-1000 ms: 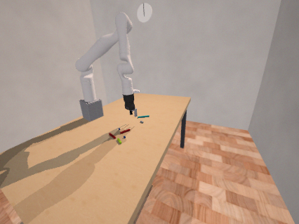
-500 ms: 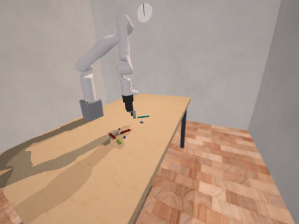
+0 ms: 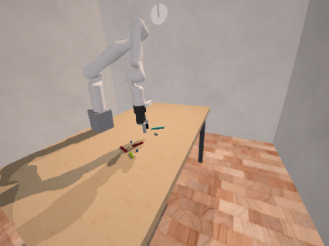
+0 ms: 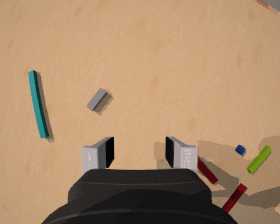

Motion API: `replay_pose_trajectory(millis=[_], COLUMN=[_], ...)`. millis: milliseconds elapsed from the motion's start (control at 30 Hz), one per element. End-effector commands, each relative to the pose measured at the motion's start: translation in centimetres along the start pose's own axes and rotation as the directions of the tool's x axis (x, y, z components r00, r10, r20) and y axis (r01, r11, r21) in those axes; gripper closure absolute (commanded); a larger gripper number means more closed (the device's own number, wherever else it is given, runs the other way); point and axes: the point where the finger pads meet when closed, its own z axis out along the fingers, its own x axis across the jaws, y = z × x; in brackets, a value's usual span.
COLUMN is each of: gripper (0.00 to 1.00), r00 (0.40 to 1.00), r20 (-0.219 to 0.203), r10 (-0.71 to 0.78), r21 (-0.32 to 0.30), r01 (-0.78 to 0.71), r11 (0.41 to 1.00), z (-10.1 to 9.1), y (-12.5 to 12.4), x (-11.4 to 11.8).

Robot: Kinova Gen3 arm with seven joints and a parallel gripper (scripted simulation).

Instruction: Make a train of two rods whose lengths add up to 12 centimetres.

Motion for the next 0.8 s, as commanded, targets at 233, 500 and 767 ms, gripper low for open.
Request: replay_pose_trajectory(millis=[233,500,767], gripper=[0.00,0.00,0.00], r00=[0.947,0.834,0.679], r20=[-0.006,-0.007,-0.005], r10=[0.322,0.552,0.734], r21=[-0.008,-0.003,0.002], r01=[-0.322,-0.552,-0.734], r11=[0.947,0.834,0.679], z=[0.1,0.0,-0.1], y=[0.3,0.5,0.8], x=[2.1,3.6,4.8])
